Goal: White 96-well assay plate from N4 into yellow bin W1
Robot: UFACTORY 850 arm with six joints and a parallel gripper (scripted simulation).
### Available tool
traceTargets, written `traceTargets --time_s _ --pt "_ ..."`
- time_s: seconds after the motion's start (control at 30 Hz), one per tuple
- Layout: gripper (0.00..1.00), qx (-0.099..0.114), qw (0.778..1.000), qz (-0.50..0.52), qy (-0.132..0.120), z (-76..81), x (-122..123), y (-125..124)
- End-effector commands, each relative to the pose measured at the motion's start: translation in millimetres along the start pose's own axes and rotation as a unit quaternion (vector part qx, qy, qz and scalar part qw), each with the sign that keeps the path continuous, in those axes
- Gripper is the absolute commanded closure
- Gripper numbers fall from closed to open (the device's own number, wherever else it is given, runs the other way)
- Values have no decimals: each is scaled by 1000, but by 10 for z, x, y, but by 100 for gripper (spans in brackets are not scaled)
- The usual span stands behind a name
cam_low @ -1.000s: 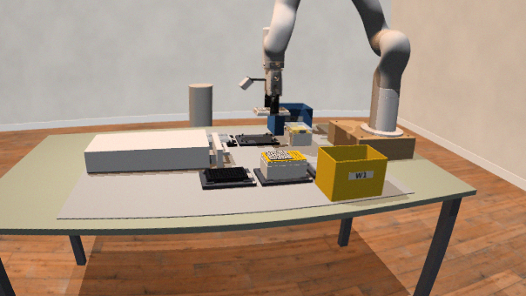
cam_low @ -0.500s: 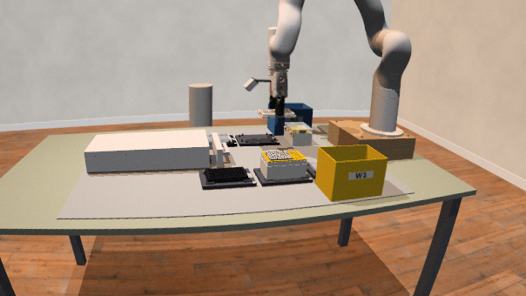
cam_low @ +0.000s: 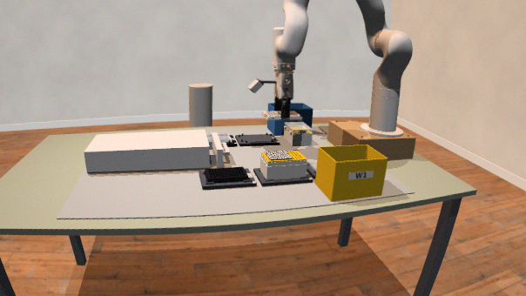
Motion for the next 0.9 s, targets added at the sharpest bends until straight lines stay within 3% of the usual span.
traceTargets --time_s 0.0,0.87 --pt "100 1 1000 0 1 6 1 -118" --pt "100 1 1000 0 1 5 49 -704"
Point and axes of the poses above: the point where the finger pads meet when closed, its own z axis back along the fingers, its own y axis across the jaws, x = y × z, the point moved 1 cm from there along z, back along the fingers, and after that the axes turned 14 degrees about z, right-handed, at the moved point
